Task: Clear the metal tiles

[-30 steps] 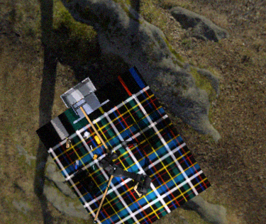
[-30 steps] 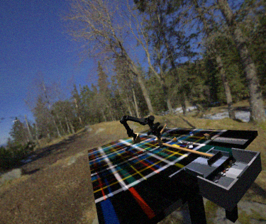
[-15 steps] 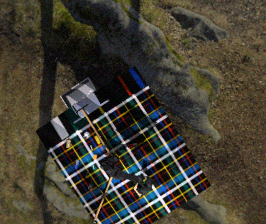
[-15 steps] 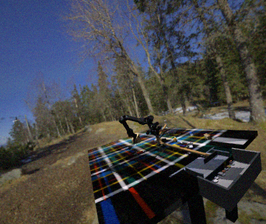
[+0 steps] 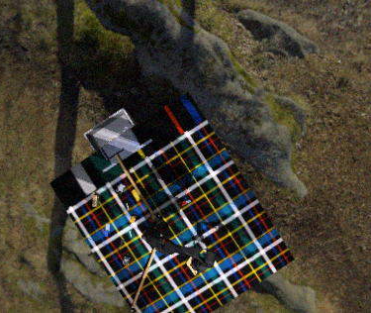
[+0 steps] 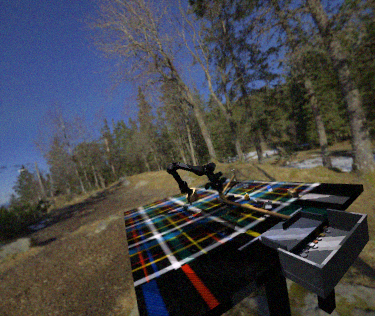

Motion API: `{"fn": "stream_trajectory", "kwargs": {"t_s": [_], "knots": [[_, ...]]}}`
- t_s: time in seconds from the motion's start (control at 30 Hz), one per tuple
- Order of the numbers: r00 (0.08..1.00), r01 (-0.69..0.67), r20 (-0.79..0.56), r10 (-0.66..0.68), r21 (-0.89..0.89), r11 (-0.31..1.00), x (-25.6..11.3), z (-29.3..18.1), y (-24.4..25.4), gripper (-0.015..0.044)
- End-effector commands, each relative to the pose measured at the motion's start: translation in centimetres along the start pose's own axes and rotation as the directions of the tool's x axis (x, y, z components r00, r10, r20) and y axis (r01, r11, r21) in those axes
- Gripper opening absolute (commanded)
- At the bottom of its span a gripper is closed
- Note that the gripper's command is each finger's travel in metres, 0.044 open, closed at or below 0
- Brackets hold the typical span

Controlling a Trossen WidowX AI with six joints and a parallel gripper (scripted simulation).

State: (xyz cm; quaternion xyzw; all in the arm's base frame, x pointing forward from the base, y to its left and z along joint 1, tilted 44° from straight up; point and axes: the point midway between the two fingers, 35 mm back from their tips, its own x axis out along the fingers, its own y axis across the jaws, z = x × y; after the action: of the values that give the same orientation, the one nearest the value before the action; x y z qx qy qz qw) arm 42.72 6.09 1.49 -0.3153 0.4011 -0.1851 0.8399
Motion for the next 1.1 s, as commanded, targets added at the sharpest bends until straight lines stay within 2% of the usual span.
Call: {"fn": "stream_trajectory", "kwargs": {"t_s": [0.0, 1.07], "knots": [[1.000, -0.005, 0.004, 0.005, -0.005, 1.000, -0.6, -0.6, 0.3, 0.0000], [1.000, -0.004, 0.008, 0.004, -0.007, 1.000, -3.6, -5.0, 0.3, 0.0000]]}}
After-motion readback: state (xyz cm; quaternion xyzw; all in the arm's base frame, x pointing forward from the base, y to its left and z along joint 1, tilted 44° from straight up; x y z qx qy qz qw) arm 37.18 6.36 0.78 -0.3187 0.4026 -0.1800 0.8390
